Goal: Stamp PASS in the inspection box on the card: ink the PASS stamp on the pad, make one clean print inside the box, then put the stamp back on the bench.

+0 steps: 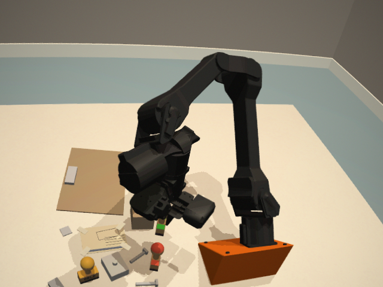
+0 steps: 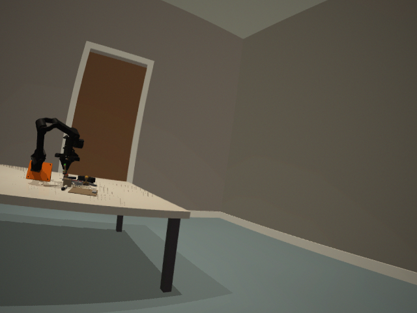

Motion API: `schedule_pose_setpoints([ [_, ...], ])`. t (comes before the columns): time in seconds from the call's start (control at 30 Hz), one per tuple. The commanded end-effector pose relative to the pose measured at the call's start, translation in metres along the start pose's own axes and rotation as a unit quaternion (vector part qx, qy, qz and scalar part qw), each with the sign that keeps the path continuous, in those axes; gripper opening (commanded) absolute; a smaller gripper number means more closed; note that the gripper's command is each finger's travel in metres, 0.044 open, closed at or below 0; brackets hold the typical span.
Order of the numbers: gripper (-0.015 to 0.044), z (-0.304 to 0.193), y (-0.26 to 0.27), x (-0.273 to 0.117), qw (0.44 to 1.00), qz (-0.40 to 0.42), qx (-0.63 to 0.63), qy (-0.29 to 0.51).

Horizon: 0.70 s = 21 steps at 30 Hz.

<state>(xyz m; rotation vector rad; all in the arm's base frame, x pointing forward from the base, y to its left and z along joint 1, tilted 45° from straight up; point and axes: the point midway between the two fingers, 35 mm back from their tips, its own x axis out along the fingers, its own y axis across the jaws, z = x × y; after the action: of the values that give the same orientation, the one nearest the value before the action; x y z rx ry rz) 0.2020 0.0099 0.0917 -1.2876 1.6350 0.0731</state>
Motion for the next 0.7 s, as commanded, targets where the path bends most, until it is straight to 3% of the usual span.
schedule_pose_setpoints([
  [0.0,0.0,0.0,0.0,-0.003,1.0,0.001,0.002,-0.001],
  [0.67,0.0,0.078,0.002,-0.014,1.0,0.002,0.003,-0.004],
])
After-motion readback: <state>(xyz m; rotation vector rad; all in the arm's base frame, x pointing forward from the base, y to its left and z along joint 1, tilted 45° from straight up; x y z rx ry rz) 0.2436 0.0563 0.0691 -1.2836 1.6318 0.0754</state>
